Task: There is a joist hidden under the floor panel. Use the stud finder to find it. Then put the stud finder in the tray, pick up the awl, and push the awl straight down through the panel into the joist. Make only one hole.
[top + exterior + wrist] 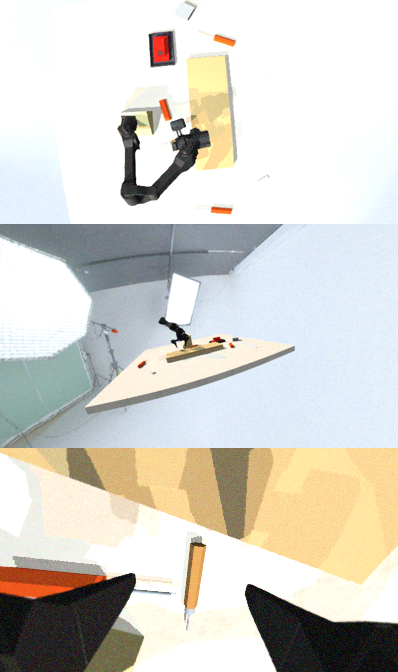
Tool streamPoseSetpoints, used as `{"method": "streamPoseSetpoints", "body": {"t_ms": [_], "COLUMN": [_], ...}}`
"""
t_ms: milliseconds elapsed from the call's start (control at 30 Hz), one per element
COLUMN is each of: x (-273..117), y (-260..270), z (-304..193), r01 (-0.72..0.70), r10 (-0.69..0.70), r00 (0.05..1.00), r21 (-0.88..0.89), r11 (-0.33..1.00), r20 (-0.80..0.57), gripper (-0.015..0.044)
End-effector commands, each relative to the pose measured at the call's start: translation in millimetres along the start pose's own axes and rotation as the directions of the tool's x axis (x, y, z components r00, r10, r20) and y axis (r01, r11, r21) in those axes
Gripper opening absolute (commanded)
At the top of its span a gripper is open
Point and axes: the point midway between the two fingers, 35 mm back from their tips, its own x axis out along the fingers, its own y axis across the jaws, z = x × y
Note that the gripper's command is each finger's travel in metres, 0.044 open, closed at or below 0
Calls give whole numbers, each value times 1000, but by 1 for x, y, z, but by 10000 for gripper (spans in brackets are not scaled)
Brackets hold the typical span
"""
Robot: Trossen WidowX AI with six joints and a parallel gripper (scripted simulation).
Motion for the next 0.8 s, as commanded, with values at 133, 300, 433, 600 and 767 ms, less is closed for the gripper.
{"method": "streamPoseSetpoints", "body": {"t_ms": [133, 300, 433, 600, 767], "x": [4, 12, 18, 26, 35], "y": [-2, -2, -2, -2, -3], "z": [2, 3, 4, 5, 5], "r01": [3, 2, 2, 2, 3], "r10": [-3, -2, -2, -2, -3], "r00": [1000, 1000, 1000, 1000, 1000], "r21": [4, 2, 3, 4, 4], "r11": [1000, 1000, 1000, 1000, 1000], "r20": [-1, -1, -1, -1, -1], "gripper": [440, 440, 440, 440, 440]}}
